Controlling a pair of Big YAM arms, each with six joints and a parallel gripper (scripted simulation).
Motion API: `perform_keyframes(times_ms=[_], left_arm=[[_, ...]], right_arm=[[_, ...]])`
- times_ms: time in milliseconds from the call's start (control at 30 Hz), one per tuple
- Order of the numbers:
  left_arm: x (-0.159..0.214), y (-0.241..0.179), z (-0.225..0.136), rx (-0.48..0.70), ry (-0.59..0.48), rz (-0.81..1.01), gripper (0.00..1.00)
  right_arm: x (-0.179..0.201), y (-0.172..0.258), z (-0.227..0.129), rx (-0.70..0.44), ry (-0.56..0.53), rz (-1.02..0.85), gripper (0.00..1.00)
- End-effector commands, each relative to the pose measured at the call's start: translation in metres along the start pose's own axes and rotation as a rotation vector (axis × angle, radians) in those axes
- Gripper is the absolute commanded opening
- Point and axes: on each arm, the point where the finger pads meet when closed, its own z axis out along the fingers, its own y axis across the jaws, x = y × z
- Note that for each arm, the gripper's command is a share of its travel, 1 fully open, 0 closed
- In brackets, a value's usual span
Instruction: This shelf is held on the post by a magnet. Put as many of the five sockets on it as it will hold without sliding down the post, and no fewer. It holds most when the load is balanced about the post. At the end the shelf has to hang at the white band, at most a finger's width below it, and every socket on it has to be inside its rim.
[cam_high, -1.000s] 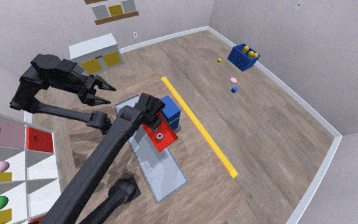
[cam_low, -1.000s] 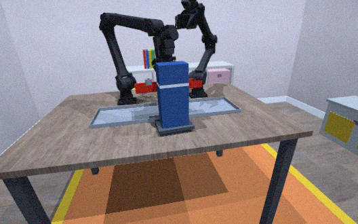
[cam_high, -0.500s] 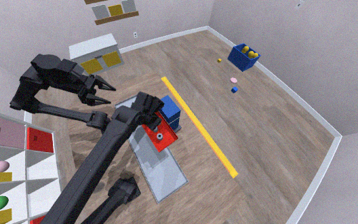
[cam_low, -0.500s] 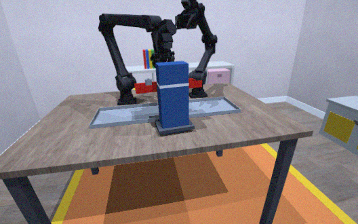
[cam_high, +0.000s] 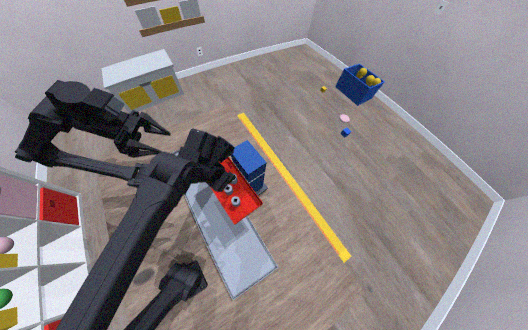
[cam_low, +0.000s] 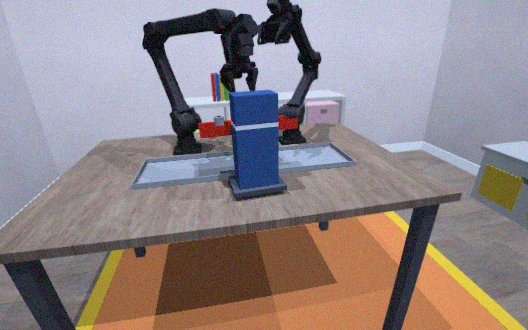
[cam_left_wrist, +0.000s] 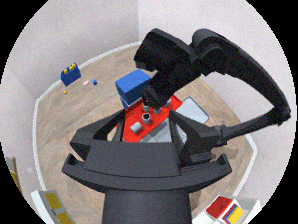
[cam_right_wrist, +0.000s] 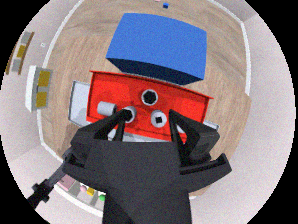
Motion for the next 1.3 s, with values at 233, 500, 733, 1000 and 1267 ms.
perform_keyframes(times_ms=[233,500,733,1000,1267], left_arm=[[-0.046,-0.028,-0.111,0.131,-0.171,0.041,0.65],[-0.047,-0.033,-0.16,0.202,-0.226,0.061,0.65],[-0.042,-0.035,-0.186,0.243,-0.253,0.071,0.65],[-0.04,-0.029,-0.222,0.291,-0.296,0.082,0.65],[-0.04,-0.028,-0.222,0.296,-0.29,0.094,0.65]], right_arm=[[-0.008,0.0,-0.077,-0.103,-0.143,-0.443,0.65],[0.005,0.008,-0.107,-0.16,-0.232,-0.726,0.65],[0.029,0.018,-0.123,-0.207,-0.3,-0.977,0.65],[0.048,0.024,-0.146,-0.229,-0.41,-1.244,0.65],[0.065,0.028,-0.17,-0.249,-0.521,-1.422,0.65]])
